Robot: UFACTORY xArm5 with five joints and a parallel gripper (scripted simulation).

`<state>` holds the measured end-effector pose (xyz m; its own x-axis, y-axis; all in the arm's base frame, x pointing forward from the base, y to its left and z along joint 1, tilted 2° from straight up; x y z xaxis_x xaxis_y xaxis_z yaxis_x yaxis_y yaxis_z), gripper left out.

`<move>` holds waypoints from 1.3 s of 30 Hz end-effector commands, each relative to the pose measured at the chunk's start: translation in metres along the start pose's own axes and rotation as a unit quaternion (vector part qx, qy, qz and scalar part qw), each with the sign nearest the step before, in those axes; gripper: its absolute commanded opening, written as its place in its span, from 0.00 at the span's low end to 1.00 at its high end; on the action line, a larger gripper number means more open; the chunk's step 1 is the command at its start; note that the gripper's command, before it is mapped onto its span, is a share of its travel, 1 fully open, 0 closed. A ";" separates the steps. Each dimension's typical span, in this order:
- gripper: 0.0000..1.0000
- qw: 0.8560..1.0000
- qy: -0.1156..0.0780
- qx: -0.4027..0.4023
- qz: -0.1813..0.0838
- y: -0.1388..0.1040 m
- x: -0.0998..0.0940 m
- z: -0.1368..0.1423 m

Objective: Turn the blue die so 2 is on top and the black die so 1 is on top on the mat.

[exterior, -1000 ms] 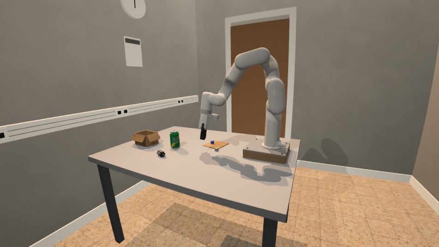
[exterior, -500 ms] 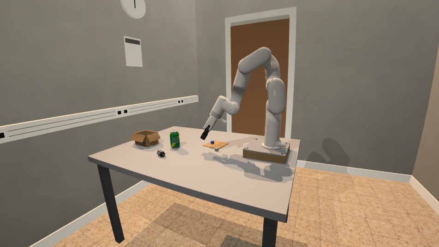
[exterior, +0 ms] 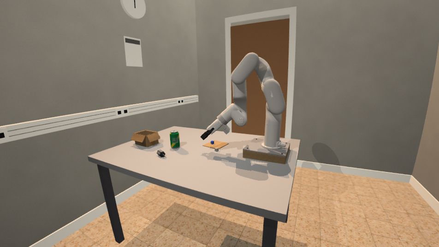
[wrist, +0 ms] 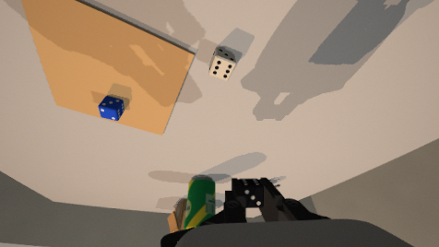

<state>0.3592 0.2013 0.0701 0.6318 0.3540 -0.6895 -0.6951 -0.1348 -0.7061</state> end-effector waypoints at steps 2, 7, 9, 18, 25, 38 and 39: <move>0.15 0.999 -0.012 0.000 -0.052 0.002 0.002 -0.001; 0.15 0.998 -0.013 0.000 -0.059 0.003 0.002 -0.001; 0.15 0.998 -0.013 0.000 -0.059 0.003 0.002 -0.001; 0.15 0.998 -0.013 0.000 -0.059 0.008 0.006 -0.002; 0.15 0.998 -0.013 0.000 -0.059 0.024 0.021 -0.006; 0.15 0.998 -0.013 0.000 -0.059 0.052 0.047 -0.012; 0.15 0.998 -0.013 0.000 -0.059 0.053 0.048 -0.013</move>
<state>0.3562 0.1991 0.0058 0.6978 0.3900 -0.6007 -0.6191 -0.0933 -0.7797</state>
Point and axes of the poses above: the point where the finger pads meet when closed, its own x axis out along the fingers, its own z axis across the jaws, y = z × x, the point moved 3 cm from there along -x, back along the fingers, and after that the axes turned 13 degrees about x, right-handed, at the moved point
